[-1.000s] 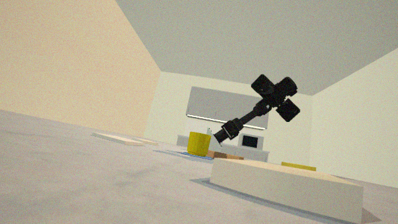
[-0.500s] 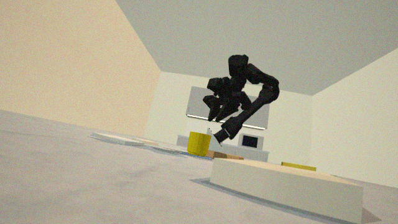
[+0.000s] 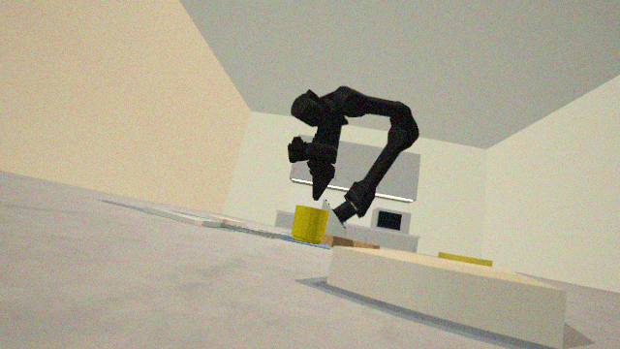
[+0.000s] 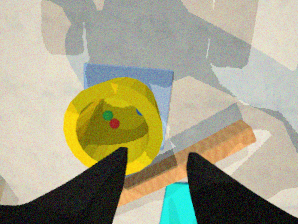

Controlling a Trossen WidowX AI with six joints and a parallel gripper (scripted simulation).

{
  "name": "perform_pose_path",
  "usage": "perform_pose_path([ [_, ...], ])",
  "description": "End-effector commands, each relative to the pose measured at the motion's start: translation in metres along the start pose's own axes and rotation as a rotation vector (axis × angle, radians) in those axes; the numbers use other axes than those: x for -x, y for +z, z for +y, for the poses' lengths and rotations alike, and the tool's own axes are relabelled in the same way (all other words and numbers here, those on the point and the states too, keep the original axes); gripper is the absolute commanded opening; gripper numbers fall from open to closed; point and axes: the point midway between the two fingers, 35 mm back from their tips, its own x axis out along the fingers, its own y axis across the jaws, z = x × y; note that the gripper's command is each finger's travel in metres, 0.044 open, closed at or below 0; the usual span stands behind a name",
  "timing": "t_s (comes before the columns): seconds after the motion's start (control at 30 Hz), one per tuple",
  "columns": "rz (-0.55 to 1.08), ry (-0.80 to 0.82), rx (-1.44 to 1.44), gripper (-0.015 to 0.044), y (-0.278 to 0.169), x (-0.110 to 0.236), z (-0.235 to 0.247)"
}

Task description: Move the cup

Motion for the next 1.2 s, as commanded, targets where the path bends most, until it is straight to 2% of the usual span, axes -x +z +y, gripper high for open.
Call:
perform_pose_path([
  [0.0, 0.006, 0.004, -0.011, 0.0167, 0.0, -0.001, 0.001],
  [1.17, 0.009, 0.005, -0.011, 0.0167, -0.001, -0.057, 0.002],
])
